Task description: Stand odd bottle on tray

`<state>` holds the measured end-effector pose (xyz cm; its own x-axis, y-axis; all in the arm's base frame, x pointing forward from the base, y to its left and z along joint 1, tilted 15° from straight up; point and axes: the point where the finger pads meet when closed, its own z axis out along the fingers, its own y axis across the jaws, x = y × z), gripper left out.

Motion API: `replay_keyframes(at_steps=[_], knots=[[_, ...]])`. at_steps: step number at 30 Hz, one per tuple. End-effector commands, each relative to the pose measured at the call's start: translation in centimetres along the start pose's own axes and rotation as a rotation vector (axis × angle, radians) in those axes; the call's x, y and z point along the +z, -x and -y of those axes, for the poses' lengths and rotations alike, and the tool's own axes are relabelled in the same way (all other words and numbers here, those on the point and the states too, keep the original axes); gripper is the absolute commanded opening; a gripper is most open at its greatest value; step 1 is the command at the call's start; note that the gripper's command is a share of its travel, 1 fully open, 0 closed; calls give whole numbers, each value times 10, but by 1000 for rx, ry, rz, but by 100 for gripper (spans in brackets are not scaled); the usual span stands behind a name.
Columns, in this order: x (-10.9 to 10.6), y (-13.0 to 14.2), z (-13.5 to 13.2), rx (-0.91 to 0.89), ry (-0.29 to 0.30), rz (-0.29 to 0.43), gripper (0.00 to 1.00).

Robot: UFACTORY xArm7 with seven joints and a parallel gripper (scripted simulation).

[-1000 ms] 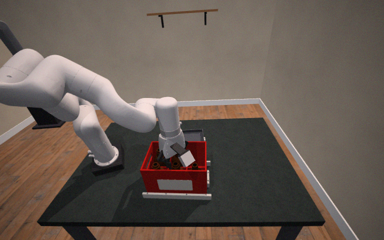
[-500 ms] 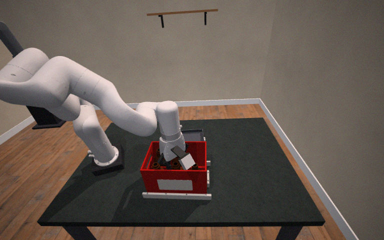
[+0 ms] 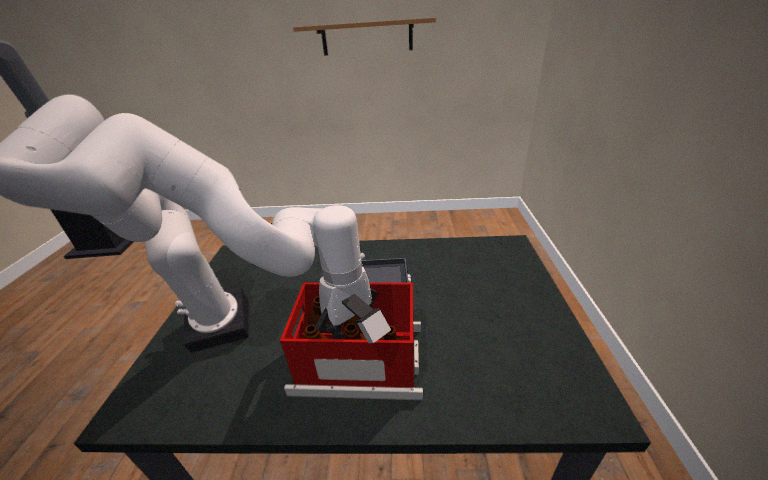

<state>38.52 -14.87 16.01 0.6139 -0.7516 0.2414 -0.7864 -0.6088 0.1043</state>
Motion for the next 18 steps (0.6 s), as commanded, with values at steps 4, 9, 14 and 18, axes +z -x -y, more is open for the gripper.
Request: replay_keyframes(at_steps=[4,9,14,18], knots=[[-1,-1,1,0,-2,-3,65],[-1,-1,1,0,-2,-3,65],[-1,-1,1,0,-2,-3,65],[-1,-1,1,0,-2,-3,0]])
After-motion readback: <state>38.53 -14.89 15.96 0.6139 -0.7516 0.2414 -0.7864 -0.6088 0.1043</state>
